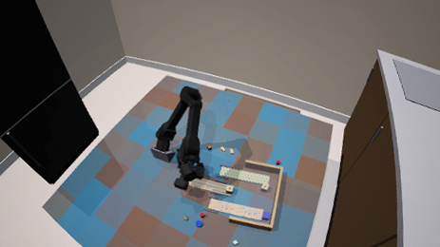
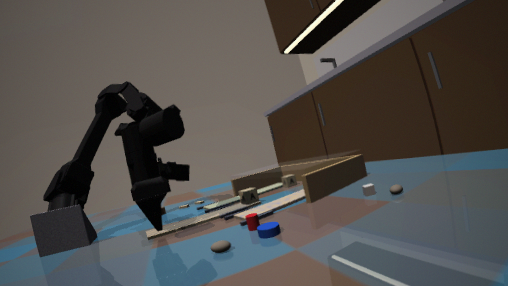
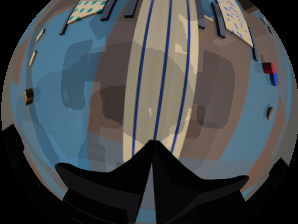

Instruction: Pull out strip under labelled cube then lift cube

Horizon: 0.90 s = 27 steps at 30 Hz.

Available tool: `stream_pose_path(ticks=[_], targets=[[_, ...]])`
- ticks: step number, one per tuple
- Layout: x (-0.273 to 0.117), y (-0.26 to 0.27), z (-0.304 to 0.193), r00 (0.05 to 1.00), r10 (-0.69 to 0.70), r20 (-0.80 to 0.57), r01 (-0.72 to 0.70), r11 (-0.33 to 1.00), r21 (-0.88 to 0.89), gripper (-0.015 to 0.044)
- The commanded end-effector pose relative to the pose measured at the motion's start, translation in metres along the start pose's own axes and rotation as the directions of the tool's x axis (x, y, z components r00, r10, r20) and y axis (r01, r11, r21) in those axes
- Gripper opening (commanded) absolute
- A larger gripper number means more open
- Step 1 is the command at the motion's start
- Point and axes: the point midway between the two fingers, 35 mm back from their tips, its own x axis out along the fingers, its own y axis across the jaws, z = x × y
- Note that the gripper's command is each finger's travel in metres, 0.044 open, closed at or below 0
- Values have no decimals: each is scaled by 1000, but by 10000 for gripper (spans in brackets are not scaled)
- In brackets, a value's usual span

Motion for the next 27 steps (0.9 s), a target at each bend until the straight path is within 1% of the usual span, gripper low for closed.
stream_pose_path(ticks=[1,7,8,12,15,19,27], targets=[[4,2,-12,1000,7,-22,-7,1000,4,0],[4,2,-16,1000,7,-22,-7,1000,4,0],[-2,-1,-8,1000,1,-1,-1,1000,2,0],[-39,-1,-7,1000,4,-21,-4,1000,4,0],[-42,-1,-7,1000,5,-22,-5,1000,4,0],[-41,-2,14,1000,5,-21,-6,997,-76,105],[-44,-2,45,1000,5,-20,-7,997,-83,315]])
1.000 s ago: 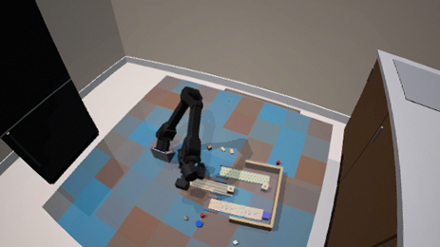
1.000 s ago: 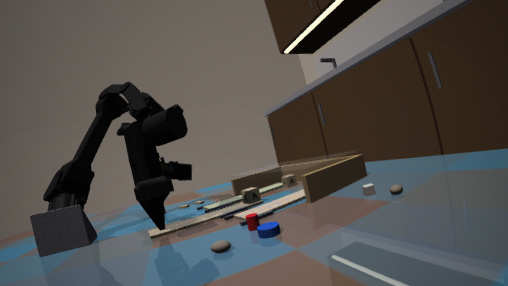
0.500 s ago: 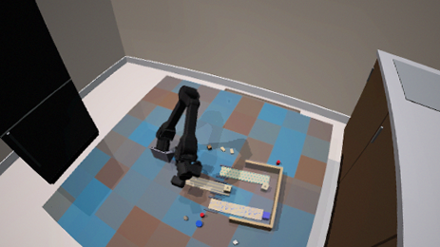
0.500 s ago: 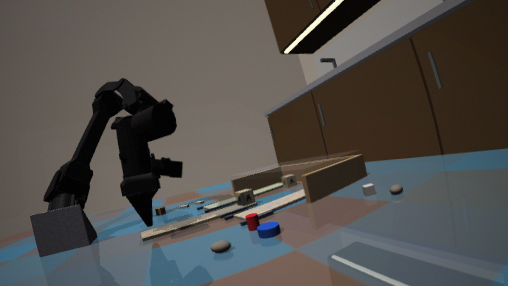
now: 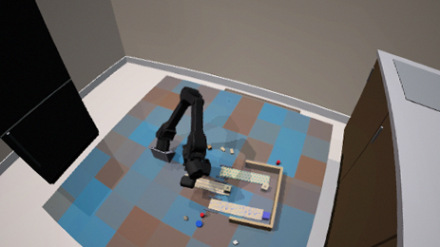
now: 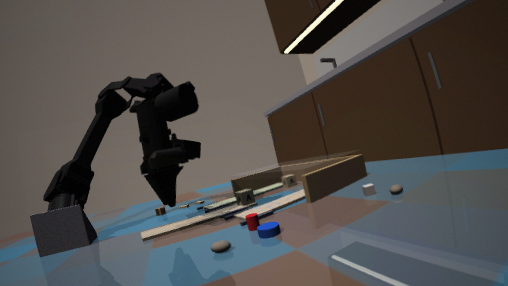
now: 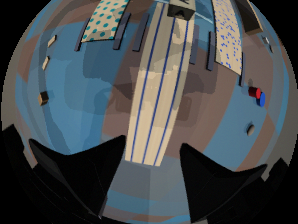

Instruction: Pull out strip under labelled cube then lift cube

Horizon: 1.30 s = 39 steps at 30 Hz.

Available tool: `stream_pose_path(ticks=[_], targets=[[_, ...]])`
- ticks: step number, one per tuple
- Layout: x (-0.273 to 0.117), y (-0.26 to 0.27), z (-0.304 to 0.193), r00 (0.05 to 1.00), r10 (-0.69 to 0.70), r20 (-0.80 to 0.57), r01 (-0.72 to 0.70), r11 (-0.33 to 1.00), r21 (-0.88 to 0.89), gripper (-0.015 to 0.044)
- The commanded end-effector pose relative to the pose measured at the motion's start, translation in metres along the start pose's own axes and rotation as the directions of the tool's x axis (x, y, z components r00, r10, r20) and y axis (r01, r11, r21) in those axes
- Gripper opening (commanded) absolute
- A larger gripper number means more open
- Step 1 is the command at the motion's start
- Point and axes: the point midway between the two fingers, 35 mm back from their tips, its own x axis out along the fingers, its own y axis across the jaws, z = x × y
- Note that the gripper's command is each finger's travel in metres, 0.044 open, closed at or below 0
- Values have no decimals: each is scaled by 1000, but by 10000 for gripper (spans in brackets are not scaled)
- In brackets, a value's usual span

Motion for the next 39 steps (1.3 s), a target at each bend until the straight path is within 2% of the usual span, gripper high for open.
stream_pose_path(ticks=[1,5,38,39], targets=[[-2,-1,15,1000,4,2,-4,1000,5,341],[-4,-3,31,1000,4,2,-4,1000,4,440],[-20,-10,164,1000,4,8,-4,1000,-2,440],[-19,-10,164,1000,4,8,-4,1000,-2,414]])
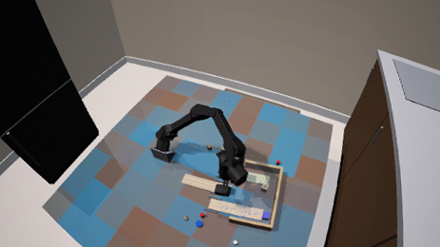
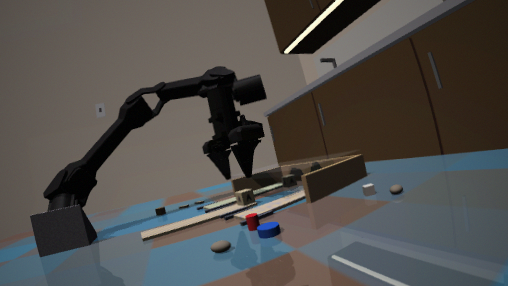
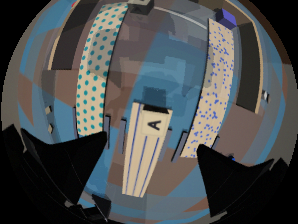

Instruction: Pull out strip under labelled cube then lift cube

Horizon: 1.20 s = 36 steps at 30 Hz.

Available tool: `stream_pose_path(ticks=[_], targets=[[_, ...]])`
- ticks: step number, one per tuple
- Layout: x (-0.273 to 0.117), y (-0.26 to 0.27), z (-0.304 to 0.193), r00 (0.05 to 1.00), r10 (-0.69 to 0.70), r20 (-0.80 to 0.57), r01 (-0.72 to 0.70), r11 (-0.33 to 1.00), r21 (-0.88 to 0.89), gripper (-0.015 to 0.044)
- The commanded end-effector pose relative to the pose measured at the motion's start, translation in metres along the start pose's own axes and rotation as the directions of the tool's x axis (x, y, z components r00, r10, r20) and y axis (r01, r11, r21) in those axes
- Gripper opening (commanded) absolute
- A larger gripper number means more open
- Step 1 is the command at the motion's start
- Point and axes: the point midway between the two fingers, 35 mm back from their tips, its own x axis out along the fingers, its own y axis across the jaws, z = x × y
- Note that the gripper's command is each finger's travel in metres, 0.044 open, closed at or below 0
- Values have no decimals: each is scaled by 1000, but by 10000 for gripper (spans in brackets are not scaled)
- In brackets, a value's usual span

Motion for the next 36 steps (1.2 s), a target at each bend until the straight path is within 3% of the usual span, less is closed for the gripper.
stream_pose_path(ticks=[1,7,36], targets=[[1,0,6,1000,5,-1,-5,1000,10,387],[10,0,6,1000,4,0,-4,1000,10,250],[55,1,7,1000,7,0,-7,1000,10,250]])
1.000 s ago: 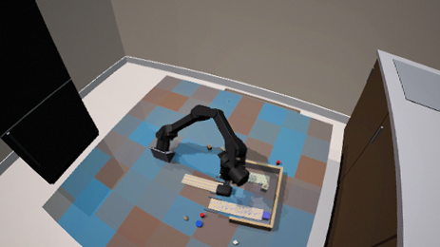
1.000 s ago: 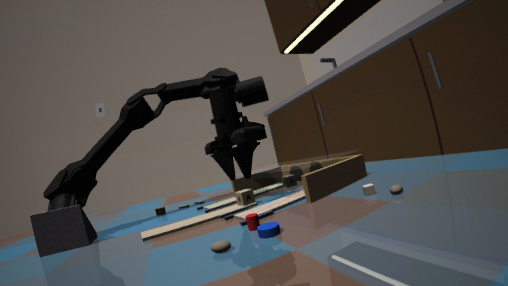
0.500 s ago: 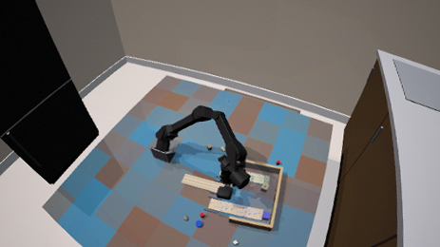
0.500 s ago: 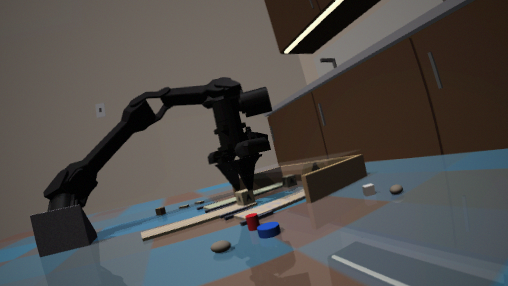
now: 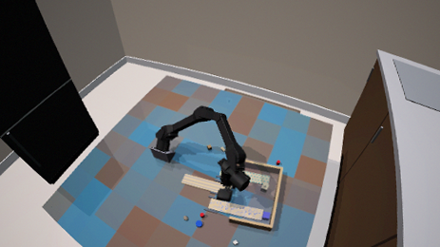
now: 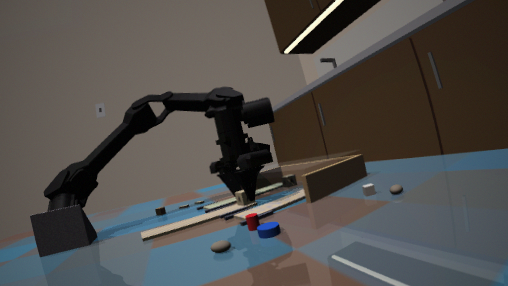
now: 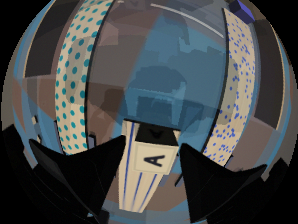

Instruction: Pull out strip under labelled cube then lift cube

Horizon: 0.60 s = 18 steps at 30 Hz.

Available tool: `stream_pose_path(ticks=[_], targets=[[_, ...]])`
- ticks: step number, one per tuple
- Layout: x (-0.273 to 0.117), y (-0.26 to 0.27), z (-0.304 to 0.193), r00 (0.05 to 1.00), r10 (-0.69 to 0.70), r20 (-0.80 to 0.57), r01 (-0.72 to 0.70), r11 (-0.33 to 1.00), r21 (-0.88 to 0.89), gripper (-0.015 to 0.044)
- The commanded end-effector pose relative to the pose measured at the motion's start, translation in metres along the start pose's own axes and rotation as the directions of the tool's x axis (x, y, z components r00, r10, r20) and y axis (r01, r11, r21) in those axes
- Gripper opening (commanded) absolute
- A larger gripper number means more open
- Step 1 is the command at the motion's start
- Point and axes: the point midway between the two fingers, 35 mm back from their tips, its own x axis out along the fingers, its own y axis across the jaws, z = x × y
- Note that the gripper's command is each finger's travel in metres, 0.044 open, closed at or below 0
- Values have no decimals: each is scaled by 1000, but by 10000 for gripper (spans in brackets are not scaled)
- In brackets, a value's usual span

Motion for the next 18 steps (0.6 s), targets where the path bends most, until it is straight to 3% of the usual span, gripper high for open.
stream_pose_path(ticks=[1,5,11,15,18], targets=[[3,0,-1,1000,3,2,-3,1000,8,250],[1,0,0,1000,0,-1,0,1000,0,145],[1,0,0,1000,0,-1,0,1000,0,105],[-1,1,-3,1000,0,-1,0,1000,1,0],[-11,4,-14,1000,0,-1,0,1000,3,0]])
